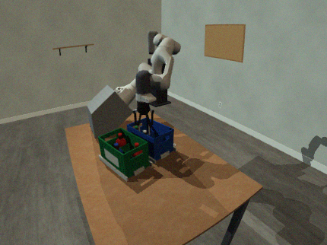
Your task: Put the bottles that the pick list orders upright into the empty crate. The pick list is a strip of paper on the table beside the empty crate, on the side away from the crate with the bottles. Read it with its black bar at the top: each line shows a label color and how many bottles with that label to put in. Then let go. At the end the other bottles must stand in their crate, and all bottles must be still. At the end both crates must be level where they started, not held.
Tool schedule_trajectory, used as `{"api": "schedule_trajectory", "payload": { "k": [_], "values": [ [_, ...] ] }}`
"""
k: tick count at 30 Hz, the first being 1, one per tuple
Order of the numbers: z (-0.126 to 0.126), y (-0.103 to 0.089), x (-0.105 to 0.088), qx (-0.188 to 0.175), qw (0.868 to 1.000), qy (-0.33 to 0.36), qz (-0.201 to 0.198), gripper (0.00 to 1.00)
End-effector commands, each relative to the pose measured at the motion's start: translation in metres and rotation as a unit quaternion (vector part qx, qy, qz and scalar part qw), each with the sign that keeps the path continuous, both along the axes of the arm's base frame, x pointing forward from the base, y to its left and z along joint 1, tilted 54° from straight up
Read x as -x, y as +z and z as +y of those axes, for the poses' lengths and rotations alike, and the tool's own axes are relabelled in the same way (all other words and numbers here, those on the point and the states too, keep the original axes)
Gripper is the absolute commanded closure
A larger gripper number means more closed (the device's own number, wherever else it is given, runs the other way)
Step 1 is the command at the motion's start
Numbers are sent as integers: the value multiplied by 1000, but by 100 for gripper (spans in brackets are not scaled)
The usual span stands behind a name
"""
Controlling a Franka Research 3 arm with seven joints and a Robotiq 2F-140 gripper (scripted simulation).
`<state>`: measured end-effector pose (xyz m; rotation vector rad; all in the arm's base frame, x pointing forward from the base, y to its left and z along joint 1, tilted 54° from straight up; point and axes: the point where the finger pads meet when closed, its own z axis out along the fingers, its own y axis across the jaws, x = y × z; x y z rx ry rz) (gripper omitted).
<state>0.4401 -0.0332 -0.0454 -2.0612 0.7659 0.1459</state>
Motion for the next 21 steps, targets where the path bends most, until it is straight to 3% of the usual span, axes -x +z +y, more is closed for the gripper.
{"api": "schedule_trajectory", "payload": {
  "k": [1,21],
  "values": [
    [0,0,-1,1,1000,0,-2,62],
    [-34,25,7,1,1000,0,-2,62]
  ]
}}
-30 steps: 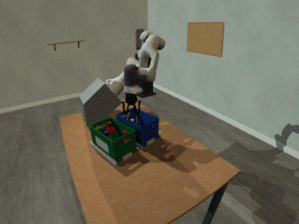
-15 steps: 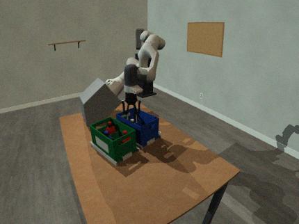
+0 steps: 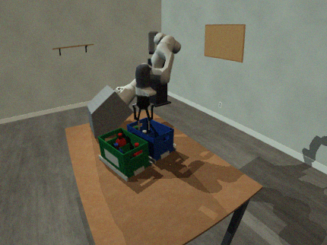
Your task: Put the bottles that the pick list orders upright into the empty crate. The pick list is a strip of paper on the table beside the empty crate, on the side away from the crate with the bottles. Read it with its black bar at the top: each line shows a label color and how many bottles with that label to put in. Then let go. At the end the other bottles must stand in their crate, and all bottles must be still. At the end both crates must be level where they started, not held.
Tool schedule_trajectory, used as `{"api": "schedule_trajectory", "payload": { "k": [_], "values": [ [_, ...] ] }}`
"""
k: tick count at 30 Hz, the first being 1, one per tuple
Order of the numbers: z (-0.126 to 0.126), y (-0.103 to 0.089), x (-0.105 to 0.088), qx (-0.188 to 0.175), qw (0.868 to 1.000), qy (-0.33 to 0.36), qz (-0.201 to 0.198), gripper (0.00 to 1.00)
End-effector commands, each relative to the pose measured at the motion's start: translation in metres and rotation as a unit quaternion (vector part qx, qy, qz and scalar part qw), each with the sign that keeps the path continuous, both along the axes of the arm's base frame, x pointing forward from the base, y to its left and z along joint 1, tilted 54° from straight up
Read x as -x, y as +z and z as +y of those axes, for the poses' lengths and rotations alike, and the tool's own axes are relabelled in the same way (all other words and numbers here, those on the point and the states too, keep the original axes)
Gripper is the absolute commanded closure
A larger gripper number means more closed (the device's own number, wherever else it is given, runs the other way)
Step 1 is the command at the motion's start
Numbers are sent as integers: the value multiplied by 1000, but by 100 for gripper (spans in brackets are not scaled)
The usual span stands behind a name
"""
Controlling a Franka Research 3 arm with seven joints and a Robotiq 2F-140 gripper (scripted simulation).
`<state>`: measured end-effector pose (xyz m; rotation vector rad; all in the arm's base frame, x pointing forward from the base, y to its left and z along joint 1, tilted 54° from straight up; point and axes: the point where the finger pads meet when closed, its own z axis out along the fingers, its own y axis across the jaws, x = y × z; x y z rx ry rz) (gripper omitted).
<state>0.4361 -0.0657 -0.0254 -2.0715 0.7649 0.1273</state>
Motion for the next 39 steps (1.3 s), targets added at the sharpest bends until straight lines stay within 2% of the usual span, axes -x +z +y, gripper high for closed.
{"api": "schedule_trajectory", "payload": {
  "k": [1,18,39],
  "values": [
    [-4,6,3,-6,1000,1,4,62],
    [-35,29,11,-6,1000,1,4,62],
    [-35,29,11,-6,1000,1,4,62]
  ]
}}
